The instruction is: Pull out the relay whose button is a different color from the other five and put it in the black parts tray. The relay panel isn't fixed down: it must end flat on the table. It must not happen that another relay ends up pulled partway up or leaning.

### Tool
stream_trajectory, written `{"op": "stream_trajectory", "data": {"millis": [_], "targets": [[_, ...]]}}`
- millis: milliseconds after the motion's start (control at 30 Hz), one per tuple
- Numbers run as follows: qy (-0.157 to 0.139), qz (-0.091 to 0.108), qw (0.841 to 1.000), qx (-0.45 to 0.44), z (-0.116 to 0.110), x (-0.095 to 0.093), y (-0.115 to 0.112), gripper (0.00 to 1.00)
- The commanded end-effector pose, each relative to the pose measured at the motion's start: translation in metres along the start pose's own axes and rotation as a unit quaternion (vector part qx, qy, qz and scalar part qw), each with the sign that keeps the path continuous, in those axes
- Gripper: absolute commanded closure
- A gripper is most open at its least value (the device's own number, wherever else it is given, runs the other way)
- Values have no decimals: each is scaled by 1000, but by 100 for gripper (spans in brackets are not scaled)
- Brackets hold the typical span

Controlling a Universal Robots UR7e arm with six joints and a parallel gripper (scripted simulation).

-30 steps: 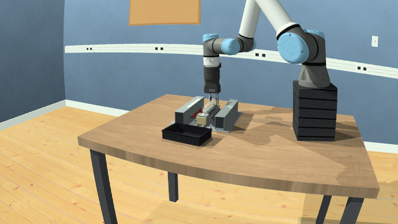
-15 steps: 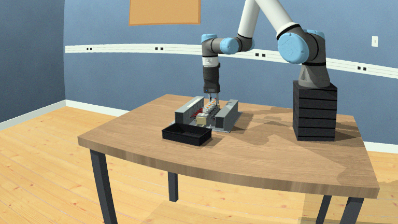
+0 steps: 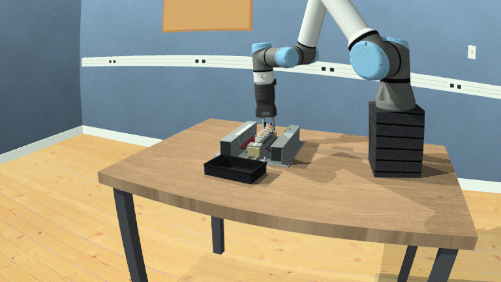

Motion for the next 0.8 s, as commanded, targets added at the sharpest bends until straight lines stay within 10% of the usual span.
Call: {"op": "stream_trajectory", "data": {"millis": [0, 767], "targets": [[2, -5, 1000, 0, 0, 1, -1, 100], [-2, 10, 1000, 0, 0, 1, 1, 100]]}}
Point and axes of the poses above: the point where the finger pads meet when closed, its own x axis back along the fingers, its own y axis across the jaws, z = x × y, the point moved 4 cm from there along x, back along the fingers, and after that the axes turned 14 degrees about -x, right-handed, at the moved point
